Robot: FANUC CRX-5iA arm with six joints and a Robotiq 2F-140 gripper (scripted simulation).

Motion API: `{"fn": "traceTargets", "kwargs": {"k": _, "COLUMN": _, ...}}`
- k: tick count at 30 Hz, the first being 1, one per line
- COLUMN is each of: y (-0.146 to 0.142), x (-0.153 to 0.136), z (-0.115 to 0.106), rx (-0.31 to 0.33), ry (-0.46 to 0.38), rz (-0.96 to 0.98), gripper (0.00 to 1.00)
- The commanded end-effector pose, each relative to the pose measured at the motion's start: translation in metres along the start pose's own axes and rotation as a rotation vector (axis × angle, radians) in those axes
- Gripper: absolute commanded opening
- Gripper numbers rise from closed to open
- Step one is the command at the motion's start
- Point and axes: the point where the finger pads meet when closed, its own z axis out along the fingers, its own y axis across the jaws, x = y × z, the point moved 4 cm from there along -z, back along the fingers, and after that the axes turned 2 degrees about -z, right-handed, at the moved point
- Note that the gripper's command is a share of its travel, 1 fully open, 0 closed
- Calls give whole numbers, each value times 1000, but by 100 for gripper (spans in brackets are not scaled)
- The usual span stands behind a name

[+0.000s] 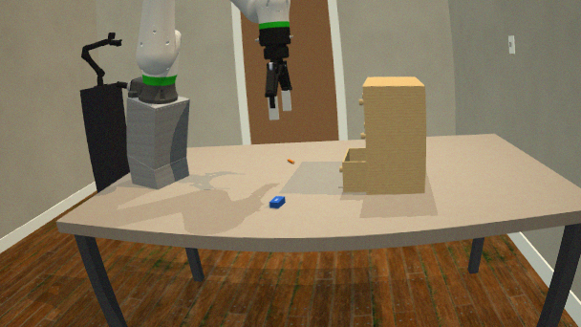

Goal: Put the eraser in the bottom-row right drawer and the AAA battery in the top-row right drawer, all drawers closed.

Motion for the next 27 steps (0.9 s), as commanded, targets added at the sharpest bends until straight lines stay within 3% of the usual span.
{"fn": "traceTargets", "kwargs": {"k": 1, "y": 8, "x": -34, "z": -24, "rx": -4, "ry": 4, "rz": 2, "gripper": 100}}
{"fn": "traceTargets", "kwargs": {"k": 4, "y": 17, "x": -60, "z": -34, "rx": -6, "ry": 5, "rz": 3, "gripper": 100}}
{"fn": "traceTargets", "kwargs": {"k": 10, "y": 14, "x": -65, "z": -33, "rx": 8, "ry": 7, "rz": -2, "gripper": 100}}
{"fn": "traceTargets", "kwargs": {"k": 14, "y": -20, "x": -60, "z": -9, "rx": 122, "ry": 40, "rz": -43, "gripper": 100}}
{"fn": "traceTargets", "kwargs": {"k": 16, "y": -20, "x": -60, "z": -9, "rx": 122, "ry": 40, "rz": -43, "gripper": 100}}
{"fn": "traceTargets", "kwargs": {"k": 18, "y": -49, "x": -54, "z": 9, "rx": 215, "ry": 88, "rz": -68, "gripper": 100}}
{"fn": "traceTargets", "kwargs": {"k": 19, "y": -49, "x": -54, "z": 9, "rx": 215, "ry": 88, "rz": -68, "gripper": 100}}
{"fn": "traceTargets", "kwargs": {"k": 20, "y": -63, "x": -49, "z": 18, "rx": 263, "ry": 124, "rz": -77, "gripper": 100}}
{"fn": "traceTargets", "kwargs": {"k": 22, "y": -63, "x": -49, "z": 18, "rx": 263, "ry": 124, "rz": -77, "gripper": 100}}
{"fn": "traceTargets", "kwargs": {"k": 25, "y": -86, "x": -36, "z": 35, "rx": 342, "ry": 222, "rz": -82, "gripper": 100}}
{"fn": "traceTargets", "kwargs": {"k": 27, "y": -86, "x": -36, "z": 35, "rx": 342, "ry": 222, "rz": -82, "gripper": 100}}
